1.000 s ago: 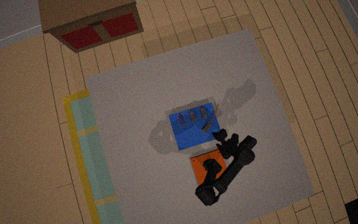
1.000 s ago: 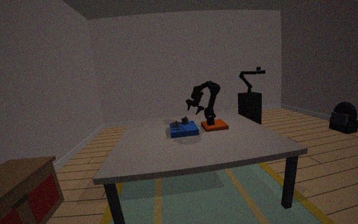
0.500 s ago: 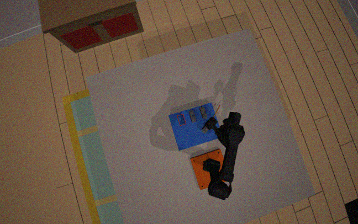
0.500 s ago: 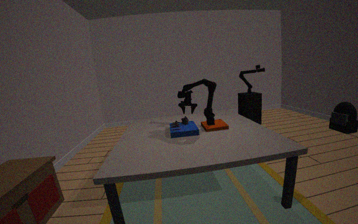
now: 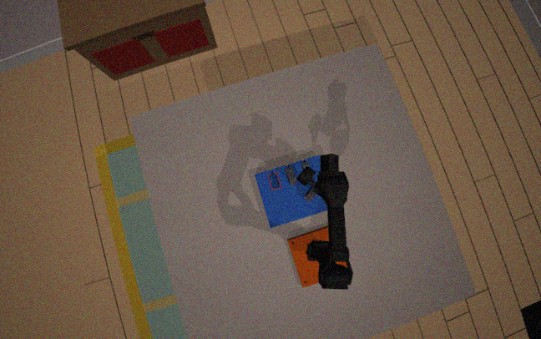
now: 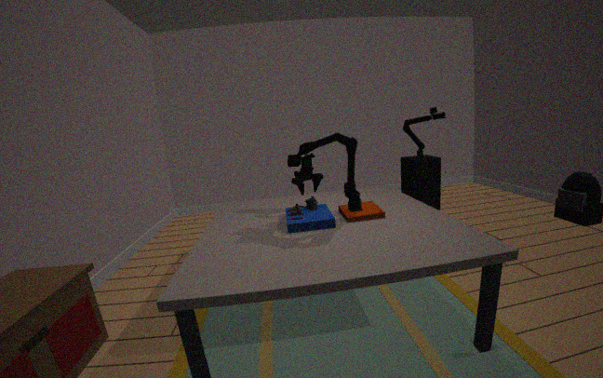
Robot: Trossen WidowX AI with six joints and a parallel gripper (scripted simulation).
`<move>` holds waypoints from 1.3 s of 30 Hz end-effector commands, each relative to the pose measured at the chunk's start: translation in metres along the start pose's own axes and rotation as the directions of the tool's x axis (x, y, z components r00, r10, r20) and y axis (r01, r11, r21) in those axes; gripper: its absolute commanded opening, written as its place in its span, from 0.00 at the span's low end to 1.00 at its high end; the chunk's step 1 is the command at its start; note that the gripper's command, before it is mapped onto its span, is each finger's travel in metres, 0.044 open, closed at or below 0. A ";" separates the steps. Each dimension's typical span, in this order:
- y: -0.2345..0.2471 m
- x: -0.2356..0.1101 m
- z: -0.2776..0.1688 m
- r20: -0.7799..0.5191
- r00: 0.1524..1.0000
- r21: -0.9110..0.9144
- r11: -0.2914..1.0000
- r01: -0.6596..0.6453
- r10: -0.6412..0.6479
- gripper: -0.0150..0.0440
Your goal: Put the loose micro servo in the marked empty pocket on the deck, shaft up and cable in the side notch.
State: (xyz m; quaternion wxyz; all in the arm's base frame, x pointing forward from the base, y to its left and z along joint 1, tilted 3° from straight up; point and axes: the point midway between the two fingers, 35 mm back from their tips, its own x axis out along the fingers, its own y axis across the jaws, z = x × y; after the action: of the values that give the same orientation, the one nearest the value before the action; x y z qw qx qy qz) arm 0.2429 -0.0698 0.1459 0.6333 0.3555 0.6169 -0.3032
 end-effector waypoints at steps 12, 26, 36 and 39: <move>0.000 0.029 0.001 0.002 1.000 0.002 1.000 0.010 -0.010 1.00; 0.000 0.044 0.001 0.002 1.000 0.002 1.000 0.010 -0.010 0.87; 0.000 0.044 0.001 0.002 1.000 0.002 1.000 0.010 -0.010 0.45; 0.000 0.044 0.001 0.002 1.000 0.002 1.000 0.010 -0.010 0.42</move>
State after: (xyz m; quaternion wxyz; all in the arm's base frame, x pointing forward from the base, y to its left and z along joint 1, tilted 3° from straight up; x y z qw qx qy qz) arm 0.2454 -0.0676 0.1024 0.6322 0.3525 0.6190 -0.3048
